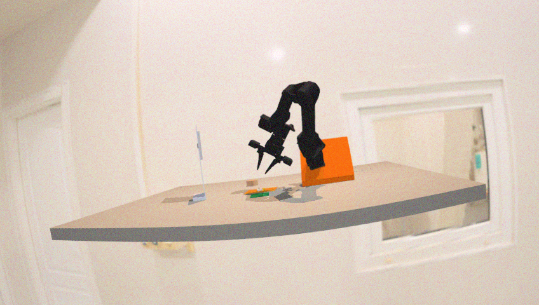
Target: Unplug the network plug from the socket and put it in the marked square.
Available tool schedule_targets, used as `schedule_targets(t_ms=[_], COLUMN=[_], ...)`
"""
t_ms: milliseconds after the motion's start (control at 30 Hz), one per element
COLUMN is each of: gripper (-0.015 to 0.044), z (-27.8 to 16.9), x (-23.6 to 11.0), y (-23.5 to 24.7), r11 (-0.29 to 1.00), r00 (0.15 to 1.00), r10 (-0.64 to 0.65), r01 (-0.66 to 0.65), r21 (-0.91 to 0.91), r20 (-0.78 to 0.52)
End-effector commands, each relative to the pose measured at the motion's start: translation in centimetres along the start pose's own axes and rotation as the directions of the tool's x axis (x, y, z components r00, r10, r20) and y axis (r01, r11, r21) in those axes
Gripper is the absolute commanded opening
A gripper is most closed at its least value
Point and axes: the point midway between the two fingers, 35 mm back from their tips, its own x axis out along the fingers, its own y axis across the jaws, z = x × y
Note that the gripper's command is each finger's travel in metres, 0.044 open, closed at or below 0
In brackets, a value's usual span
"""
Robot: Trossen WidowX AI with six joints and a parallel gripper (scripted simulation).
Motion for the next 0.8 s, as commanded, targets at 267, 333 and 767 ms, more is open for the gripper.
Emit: schedule_targets(t_ms=[267, 333, 767], gripper=[0.0156, 0.0156, 0.0156], z=[0.0, 0.1, 0.2], x=[-1.0, -1.2, -2.4], y=[-0.7, -0.7, -1.3], r11=[1.000, 1.000, 1.000], r00=[1.000, 1.000, 1.000], r10=[-0.003, -0.004, -0.006], r01=[0.003, 0.004, 0.006], r21=[-0.004, -0.004, -0.003], r20=[0.004, 0.005, 0.010])
